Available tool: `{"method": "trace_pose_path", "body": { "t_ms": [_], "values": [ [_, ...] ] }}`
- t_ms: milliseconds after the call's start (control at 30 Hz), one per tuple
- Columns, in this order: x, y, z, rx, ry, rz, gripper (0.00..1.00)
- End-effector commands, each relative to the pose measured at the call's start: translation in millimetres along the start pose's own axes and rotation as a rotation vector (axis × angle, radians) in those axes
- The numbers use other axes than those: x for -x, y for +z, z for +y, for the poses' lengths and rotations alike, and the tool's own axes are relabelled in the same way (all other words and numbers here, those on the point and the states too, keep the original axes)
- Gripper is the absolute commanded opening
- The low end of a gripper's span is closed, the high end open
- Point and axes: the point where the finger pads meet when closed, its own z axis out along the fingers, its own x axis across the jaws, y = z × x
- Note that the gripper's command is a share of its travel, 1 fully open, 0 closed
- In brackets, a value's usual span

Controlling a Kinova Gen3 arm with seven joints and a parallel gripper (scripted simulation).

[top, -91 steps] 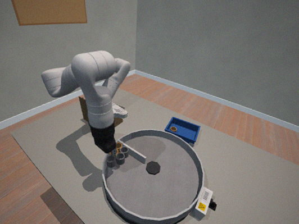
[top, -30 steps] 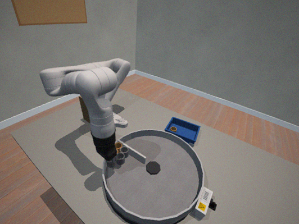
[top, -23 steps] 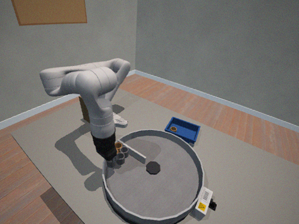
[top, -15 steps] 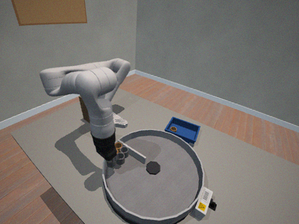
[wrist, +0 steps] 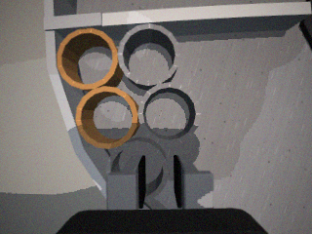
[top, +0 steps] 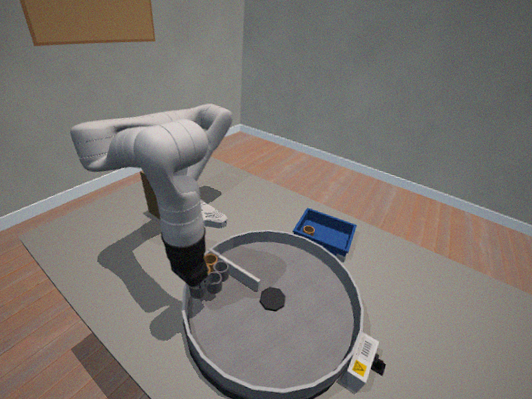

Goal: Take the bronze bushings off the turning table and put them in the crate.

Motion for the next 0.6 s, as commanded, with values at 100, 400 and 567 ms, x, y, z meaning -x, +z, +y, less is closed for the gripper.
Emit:
{"method": "trace_pose_path", "body": {
  "t_ms": [100,400,567],
  "values": [
    [1.3,0.8,0.1,-0.003,-0.051,0.001,0.45],
    [1.3,0.8,0.1,-0.003,-0.051,0.001,0.45],
    [1.3,0.8,0.1,-0.003,-0.051,0.001,0.45]
  ]
}}
